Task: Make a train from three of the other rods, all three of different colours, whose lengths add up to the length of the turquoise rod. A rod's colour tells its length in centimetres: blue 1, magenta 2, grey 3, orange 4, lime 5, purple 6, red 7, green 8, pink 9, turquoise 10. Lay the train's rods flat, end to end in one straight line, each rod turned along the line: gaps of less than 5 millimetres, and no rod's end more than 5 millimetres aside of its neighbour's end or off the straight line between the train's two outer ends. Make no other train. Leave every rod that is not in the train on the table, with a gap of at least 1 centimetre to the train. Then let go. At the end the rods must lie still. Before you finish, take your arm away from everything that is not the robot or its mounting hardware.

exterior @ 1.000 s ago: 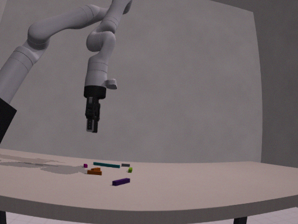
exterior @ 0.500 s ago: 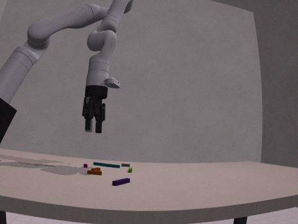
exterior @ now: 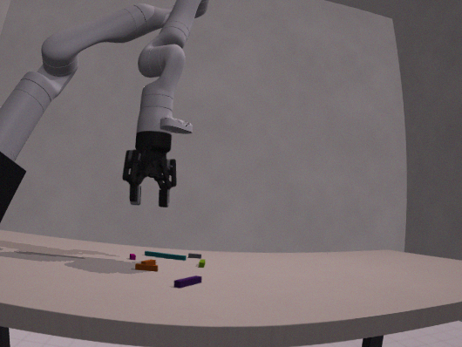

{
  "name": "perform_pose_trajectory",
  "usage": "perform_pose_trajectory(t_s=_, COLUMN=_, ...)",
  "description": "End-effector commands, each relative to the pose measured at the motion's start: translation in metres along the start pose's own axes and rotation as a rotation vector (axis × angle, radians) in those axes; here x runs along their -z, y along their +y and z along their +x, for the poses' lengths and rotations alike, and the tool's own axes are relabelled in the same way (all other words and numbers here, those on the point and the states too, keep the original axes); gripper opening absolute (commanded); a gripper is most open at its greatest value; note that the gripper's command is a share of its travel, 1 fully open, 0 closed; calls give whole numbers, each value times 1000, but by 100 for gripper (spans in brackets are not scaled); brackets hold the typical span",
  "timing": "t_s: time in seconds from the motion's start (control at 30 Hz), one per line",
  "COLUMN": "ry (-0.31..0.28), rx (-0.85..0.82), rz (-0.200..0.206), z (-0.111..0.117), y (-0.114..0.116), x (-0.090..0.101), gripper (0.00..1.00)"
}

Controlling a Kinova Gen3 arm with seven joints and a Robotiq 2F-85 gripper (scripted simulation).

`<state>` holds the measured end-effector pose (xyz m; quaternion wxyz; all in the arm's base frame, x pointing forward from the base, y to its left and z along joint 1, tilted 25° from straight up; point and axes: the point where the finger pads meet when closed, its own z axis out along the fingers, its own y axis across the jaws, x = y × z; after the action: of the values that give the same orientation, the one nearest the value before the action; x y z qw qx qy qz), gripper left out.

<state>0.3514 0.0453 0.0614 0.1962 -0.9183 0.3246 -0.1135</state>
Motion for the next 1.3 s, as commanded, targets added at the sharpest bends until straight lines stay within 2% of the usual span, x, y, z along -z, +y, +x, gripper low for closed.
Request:
perform_pose_trajectory(t_s=0.0, ry=-10, rx=-46, rz=-11, z=5, y=4, x=0, gripper=100)
perform_pose_trajectory(t_s=0.5, ry=-11, rx=-481, rz=-16, z=29, y=15, x=-2, gripper=100)
perform_pose_trajectory(t_s=0.57, ry=-11, rx=-481, rz=-16, z=29, y=15, x=-2, gripper=100)
perform_pose_trajectory(t_s=1.03, ry=-8, rx=-868, rz=-19, z=50, y=24, x=-3, gripper=100)
perform_pose_trajectory(t_s=1.27, ry=-7, rx=-981, rz=-19, z=57, y=26, x=-3, gripper=100)
